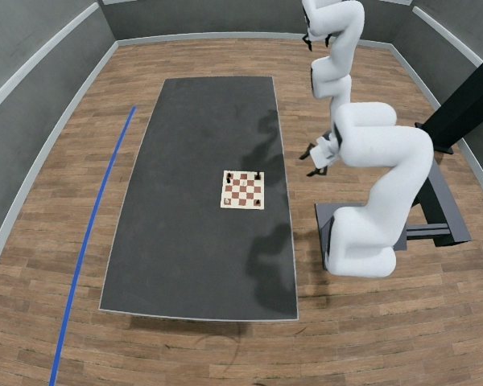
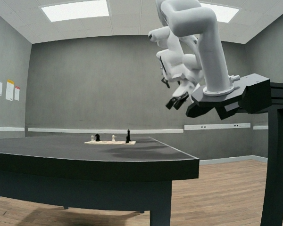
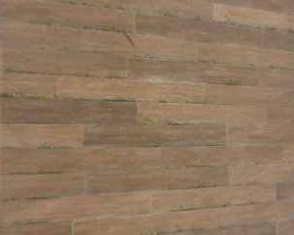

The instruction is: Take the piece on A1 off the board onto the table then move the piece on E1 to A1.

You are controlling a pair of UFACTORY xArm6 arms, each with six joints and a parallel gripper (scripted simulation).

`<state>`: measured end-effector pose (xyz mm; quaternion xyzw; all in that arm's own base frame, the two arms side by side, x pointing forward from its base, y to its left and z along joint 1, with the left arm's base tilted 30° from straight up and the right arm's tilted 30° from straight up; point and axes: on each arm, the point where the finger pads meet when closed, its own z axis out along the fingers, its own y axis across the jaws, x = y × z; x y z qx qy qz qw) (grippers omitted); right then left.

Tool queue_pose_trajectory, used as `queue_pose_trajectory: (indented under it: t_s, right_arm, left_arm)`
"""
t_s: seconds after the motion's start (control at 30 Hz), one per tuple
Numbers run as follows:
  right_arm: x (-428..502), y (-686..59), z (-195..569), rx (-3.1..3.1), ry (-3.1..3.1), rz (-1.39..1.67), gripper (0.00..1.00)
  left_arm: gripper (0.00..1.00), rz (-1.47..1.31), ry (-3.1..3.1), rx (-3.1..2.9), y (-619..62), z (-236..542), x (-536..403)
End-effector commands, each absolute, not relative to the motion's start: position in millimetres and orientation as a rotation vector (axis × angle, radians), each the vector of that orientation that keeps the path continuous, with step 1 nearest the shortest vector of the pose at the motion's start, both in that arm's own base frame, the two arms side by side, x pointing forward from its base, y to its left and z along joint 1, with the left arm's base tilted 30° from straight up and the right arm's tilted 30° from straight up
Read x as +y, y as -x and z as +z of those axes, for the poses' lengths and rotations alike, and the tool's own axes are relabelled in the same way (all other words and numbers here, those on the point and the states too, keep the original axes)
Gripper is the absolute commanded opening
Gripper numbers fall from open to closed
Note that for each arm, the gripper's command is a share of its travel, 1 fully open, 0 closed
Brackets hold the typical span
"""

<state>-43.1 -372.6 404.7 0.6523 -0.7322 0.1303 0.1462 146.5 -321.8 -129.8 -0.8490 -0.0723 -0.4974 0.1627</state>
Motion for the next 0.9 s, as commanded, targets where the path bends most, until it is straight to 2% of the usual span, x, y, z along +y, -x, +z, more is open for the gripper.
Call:
queue_pose_trajectory:
  t_s: [0.0,0.33,0.87]
  right_arm:
    - [-373,43,406,-2.106,-1.876,0.378,1.0]
    - [-373,43,406,-2.106,-1.876,0.378,1.0]
    - [-373,43,406,-2.106,-1.876,0.378,1.0]
  left_arm:
    - [1.0,-1.359,2.455,-0.437,-167,-125,-329]
    - [1.0,-1.265,2.446,-0.85,-210,-113,-337]
    - [1.0,-1.08,2.235,-1.676,-317,-77,-333]
